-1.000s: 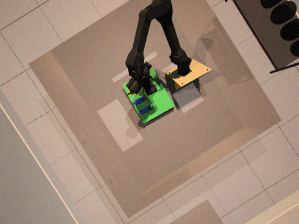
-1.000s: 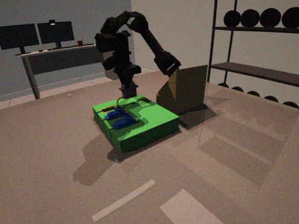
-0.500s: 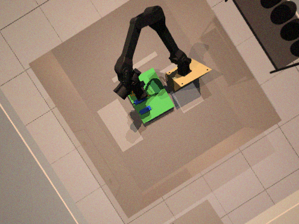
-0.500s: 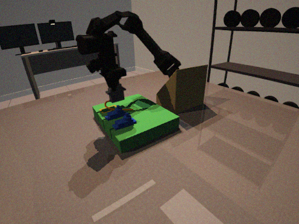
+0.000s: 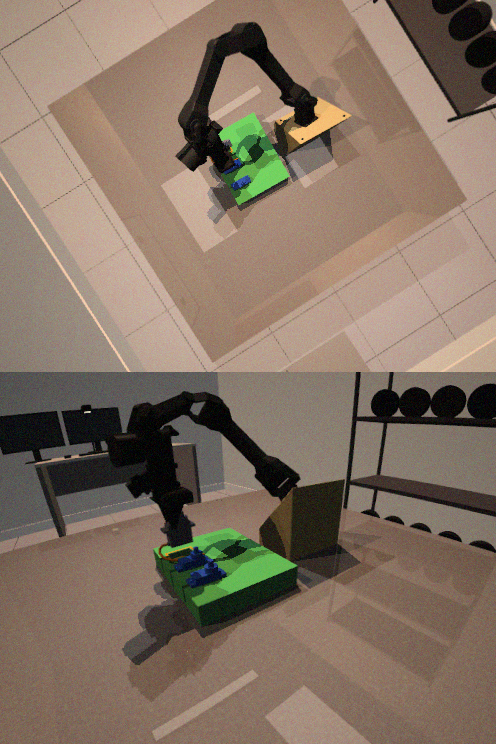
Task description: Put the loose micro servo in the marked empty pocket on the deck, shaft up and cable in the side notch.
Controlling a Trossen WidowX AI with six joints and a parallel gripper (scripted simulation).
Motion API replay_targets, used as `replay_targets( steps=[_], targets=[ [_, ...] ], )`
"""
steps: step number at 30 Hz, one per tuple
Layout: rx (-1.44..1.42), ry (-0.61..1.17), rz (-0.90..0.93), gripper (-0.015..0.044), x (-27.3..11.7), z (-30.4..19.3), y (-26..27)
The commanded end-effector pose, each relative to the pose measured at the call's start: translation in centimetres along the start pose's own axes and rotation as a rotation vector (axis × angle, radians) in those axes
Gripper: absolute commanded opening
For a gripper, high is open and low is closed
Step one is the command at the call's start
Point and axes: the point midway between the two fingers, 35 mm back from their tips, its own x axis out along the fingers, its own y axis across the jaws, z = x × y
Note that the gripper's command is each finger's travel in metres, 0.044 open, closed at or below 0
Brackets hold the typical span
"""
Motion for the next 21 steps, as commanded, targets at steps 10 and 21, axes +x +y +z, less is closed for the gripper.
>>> replay_targets(
  steps=[10,21],
  targets=[
    [-0.004,-0.004,-0.003,0.0,1.7,0.3,0.0],
    [-0.004,-0.004,-0.003,0.0,1.7,0.4,0.1]
  ],
)
